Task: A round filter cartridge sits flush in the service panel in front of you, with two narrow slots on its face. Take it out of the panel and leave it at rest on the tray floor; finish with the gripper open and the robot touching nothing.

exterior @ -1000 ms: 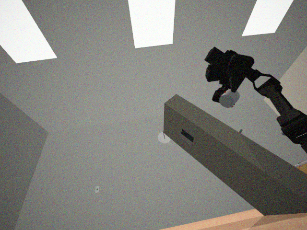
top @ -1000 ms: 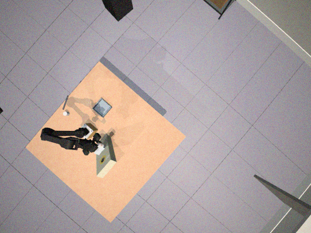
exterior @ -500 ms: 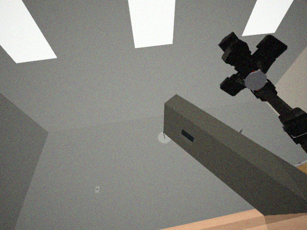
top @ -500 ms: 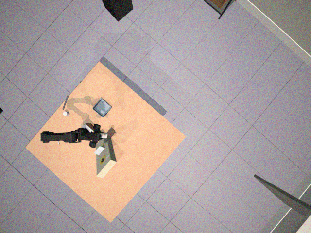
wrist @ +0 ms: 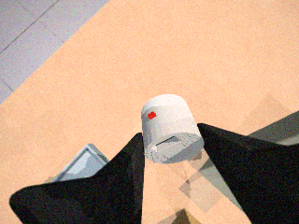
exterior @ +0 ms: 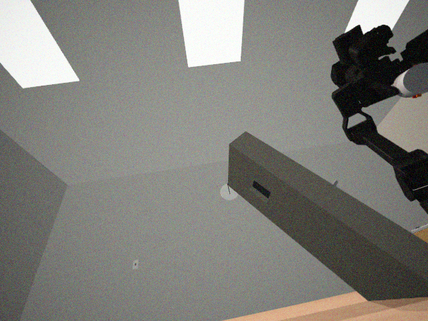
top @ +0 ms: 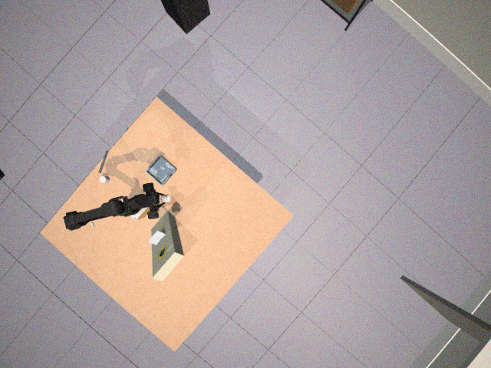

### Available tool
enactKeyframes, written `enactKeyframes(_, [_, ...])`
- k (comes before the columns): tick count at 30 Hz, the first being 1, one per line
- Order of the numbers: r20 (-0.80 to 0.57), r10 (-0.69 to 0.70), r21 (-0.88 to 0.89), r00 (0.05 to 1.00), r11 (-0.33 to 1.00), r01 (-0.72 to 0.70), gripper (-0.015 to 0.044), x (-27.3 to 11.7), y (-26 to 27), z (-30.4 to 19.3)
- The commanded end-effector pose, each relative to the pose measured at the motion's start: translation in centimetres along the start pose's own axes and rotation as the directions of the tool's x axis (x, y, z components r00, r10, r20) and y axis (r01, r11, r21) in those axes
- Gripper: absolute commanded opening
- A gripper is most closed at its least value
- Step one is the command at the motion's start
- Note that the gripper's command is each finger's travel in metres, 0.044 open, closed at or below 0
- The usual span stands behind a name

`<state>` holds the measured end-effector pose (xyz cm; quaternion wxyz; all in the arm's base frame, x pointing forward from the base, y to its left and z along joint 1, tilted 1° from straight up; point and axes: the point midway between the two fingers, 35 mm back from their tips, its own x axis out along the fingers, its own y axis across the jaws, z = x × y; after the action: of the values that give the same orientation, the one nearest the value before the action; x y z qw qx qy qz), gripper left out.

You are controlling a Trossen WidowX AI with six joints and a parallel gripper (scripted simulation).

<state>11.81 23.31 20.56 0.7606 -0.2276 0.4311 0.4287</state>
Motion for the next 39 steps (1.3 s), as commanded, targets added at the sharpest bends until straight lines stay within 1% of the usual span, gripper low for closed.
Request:
enactKeyframes(1, [-0.001, 0.048, -0.079, 0.999, 0.996, -0.048, 0.0000, 0.3, 1.7, -0.4])
enactKeyframes(5, [-0.003, 0.102, -0.169, 0.995, 0.980, -0.101, 0.0000, 0.5, 3.7, -0.8])
enactKeyframes(10, [-0.005, 0.118, -0.195, 0.993, 0.974, -0.117, 0.0000, 0.7, 4.3, -1.0])
enactKeyframes(19, [-0.024, 0.203, -0.325, 0.979, 0.925, -0.200, 0.0000, 2.9, 8.5, -3.1])
enactKeyframes(39, [-0.103, 0.340, -0.557, 0.935, 0.759, -0.337, 0.0000, 6.9, 16.1, -10.9])
